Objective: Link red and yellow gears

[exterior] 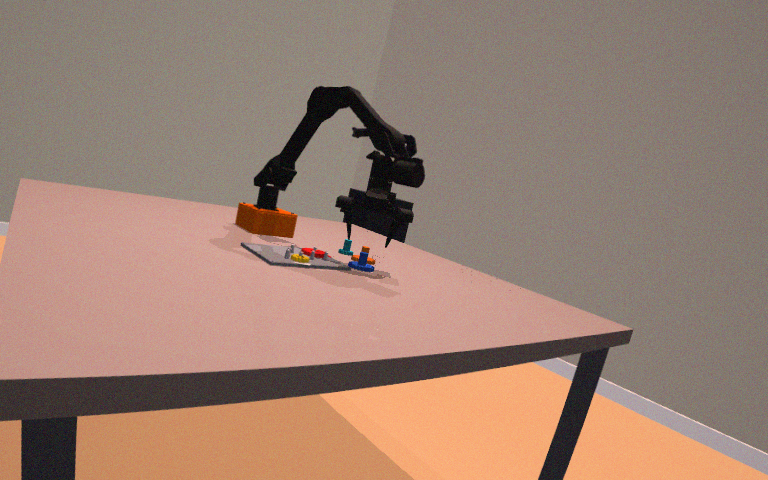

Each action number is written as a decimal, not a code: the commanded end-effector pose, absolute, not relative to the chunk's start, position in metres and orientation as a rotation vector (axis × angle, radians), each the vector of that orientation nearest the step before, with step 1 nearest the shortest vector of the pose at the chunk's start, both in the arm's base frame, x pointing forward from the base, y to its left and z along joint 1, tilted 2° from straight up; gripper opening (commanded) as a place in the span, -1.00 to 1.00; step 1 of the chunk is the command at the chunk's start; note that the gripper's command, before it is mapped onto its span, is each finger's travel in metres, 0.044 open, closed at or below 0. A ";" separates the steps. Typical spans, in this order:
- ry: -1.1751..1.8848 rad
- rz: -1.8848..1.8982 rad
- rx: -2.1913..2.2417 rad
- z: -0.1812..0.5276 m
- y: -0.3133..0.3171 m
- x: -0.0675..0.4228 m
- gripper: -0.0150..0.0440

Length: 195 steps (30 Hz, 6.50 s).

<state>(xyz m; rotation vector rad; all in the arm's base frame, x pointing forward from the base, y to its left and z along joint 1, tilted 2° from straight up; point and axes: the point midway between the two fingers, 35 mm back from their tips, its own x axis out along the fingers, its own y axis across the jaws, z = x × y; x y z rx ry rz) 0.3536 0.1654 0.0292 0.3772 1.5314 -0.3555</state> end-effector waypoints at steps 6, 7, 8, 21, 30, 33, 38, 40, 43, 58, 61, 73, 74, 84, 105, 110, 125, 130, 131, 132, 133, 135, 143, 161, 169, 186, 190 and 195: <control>1.544 -0.364 0.376 0.015 0.165 0.352 1.00; 1.544 -0.364 0.376 0.014 0.165 0.352 1.00; 1.544 -0.364 0.376 0.012 0.165 0.352 1.00; 1.544 -0.364 0.376 -0.006 0.165 0.351 1.00; 1.544 -0.364 0.376 -0.006 0.165 0.351 0.38; 1.544 -0.364 0.376 -0.006 0.165 0.351 0.11; 1.544 -0.364 0.376 -0.006 0.165 0.351 -0.27; 1.544 -0.364 0.376 -0.006 0.165 0.351 -0.31; 1.544 -0.364 0.376 -0.006 0.165 0.351 -0.38; 1.543 -0.363 0.377 0.027 0.168 0.356 -0.49; 1.543 -0.363 0.377 0.035 0.169 0.356 -0.49; 1.543 -0.363 0.377 0.069 0.170 0.356 -0.49; 1.543 -0.363 0.377 0.072 0.170 0.356 -0.49; 1.544 -0.363 0.377 0.100 0.169 0.353 -0.49; 1.544 -0.364 0.376 0.131 0.157 0.349 -0.49; 1.543 -0.365 0.375 0.124 0.146 0.353 -0.49; 1.542 -0.366 0.373 0.101 0.111 0.360 -0.49; 1.541 -0.367 0.373 0.094 0.099 0.361 -0.49; 1.541 -0.367 0.373 0.092 0.096 0.361 -0.49; 1.541 -0.367 0.373 0.091 0.094 0.361 -0.49; 1.541 -0.367 0.372 0.089 0.092 0.361 -0.49; 1.541 -0.368 0.372 0.086 0.087 0.361 -0.49; 1.541 -0.369 0.371 0.075 0.068 0.360 -0.49; 1.541 -0.371 0.369 0.051 0.030 0.354 -0.49; 1.541 -0.371 0.369 0.053 0.030 0.354 -0.49; 1.543 -0.356 0.354 0.050 0.030 0.354 -0.49; 1.549 -0.320 0.318 0.046 0.030 0.354 -0.49; 1.555 -0.276 0.273 0.038 0.030 0.354 -0.49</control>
